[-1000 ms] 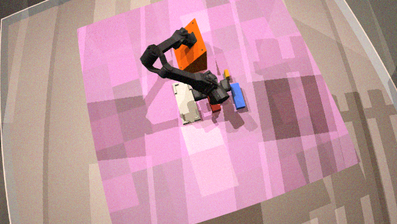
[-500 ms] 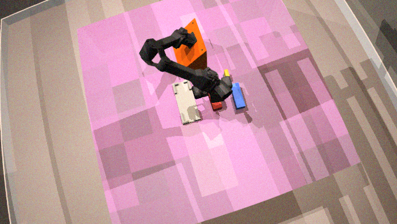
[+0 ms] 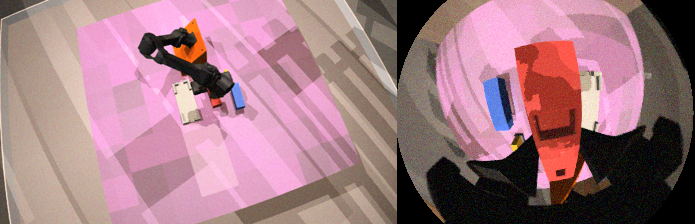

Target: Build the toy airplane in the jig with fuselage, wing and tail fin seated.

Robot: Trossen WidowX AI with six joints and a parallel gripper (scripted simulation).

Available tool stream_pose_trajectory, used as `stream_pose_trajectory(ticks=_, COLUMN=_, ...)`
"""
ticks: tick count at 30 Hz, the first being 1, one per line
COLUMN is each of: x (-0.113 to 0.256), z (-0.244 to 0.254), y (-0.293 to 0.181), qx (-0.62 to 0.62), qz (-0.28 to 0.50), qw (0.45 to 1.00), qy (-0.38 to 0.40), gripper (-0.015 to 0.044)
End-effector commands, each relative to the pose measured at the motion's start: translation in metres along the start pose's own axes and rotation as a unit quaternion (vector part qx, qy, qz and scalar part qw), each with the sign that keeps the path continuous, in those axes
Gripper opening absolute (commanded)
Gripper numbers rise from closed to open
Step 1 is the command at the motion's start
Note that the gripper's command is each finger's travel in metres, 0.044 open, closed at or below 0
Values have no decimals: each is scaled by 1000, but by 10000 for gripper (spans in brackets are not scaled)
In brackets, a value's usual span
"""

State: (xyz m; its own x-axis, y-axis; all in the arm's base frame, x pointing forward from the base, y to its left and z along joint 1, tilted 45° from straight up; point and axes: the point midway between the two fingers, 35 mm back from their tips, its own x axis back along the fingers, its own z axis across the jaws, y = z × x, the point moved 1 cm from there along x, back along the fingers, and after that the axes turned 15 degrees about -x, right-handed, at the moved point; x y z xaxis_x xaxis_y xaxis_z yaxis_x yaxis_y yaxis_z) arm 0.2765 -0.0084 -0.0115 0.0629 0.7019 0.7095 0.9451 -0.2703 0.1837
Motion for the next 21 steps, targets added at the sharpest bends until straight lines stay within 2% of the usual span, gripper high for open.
stream_pose_trajectory(ticks=1, x=18, z=-1, y=-1, qx=-5, qz=-3, qw=1000, qy=3, gripper=0)
stream_pose_trajectory(ticks=8, x=26, z=-3, y=-2, qx=-5, qz=-3, qw=1000, qy=2, gripper=0)
stream_pose_trajectory(ticks=21, x=8, z=-32, y=13, qx=1, qz=-1, qw=1000, qy=12, gripper=0)
